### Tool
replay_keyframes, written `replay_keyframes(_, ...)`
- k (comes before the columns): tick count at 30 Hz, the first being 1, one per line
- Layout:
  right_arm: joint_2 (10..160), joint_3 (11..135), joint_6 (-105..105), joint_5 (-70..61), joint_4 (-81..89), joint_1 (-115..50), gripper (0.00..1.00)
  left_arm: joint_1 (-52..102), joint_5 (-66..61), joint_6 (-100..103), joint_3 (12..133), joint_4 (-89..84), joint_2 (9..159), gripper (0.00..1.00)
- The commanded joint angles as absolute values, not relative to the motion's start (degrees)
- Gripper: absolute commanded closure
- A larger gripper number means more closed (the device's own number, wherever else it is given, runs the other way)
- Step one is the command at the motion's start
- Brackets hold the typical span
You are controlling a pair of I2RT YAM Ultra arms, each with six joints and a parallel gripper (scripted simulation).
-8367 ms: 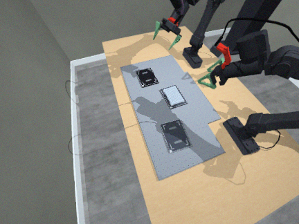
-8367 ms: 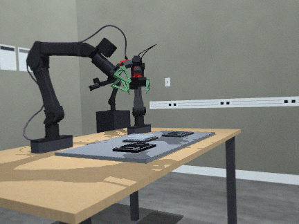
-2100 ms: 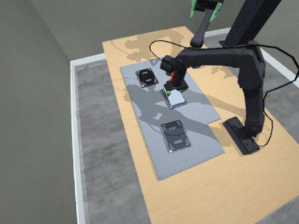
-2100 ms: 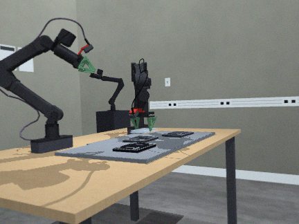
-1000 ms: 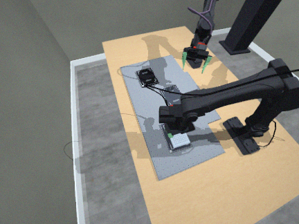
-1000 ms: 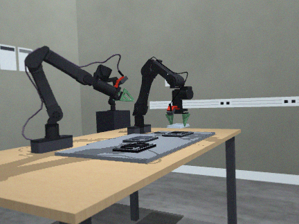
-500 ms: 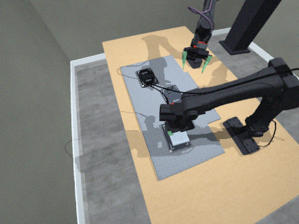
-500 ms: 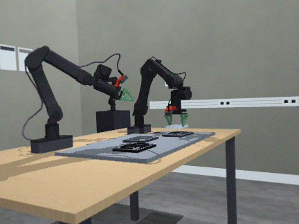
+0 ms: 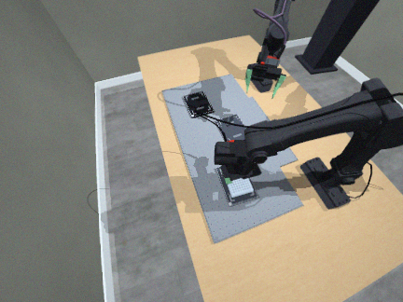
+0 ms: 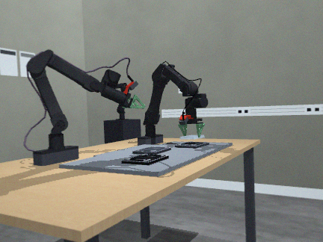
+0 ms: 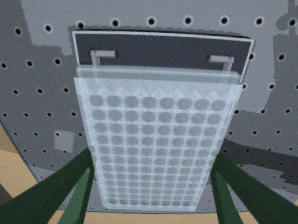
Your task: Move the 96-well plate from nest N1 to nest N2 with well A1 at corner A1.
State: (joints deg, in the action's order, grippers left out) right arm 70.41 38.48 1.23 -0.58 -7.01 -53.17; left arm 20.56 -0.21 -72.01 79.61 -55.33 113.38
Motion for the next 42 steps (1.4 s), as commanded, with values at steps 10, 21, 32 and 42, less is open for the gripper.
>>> replay_keyframes(10,70.2,38.8,1.4,-0.4,-8.1,-53.5,0.00,20.3,0.4,-72.0,80.3,-56.2,113.6,0.21)
replay_keyframes(21,70.2,38.8,1.4,-0.4,-8.1,-53.5,0.00,20.2,0.2,-72.0,76.9,-51.4,114.2,0.21)
replay_keyframes(32,70.2,38.8,1.4,-0.4,-8.1,-53.5,0.00,20.2,0.1,-71.9,74.9,-47.8,116.7,0.21)
replay_keyframes(42,70.2,38.8,1.4,-0.4,-8.1,-53.5,0.00,20.3,0.1,-71.9,77.8,-52.0,116.0,0.21)
